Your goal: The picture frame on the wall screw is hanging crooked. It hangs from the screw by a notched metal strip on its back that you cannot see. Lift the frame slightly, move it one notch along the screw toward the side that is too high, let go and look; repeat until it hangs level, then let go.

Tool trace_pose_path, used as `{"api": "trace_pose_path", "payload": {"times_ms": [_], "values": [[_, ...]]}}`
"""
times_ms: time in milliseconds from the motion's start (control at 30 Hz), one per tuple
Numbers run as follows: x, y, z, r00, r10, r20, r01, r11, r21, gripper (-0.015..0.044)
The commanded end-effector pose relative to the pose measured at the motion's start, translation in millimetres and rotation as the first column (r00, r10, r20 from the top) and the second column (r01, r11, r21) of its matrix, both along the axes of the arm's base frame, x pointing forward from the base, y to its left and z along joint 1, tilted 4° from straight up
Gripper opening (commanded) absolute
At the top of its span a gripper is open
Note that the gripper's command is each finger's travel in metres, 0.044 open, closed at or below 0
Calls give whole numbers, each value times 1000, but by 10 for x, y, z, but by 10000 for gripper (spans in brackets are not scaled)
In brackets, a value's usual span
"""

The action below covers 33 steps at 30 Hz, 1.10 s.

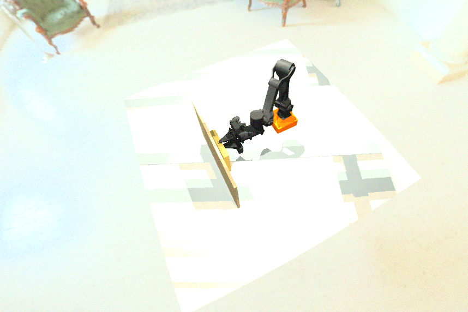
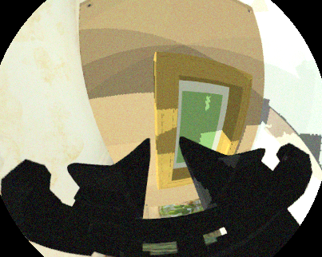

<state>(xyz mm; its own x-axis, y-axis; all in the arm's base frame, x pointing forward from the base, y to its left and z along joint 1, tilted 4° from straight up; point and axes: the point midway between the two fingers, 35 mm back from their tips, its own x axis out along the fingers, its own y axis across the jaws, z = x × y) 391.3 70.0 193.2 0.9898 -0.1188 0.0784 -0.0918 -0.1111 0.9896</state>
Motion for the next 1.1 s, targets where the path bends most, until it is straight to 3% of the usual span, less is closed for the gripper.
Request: {"api": "trace_pose_path", "payload": {"times_ms": [0,300,1067], "values": [[1,7,-3,1000,4,0,-4,1000,5,76],[1,7,-3,1000,4,0,-4,1000,5,0],[-3,-5,40,1000,4,0,-4,1000,5,0]]}}
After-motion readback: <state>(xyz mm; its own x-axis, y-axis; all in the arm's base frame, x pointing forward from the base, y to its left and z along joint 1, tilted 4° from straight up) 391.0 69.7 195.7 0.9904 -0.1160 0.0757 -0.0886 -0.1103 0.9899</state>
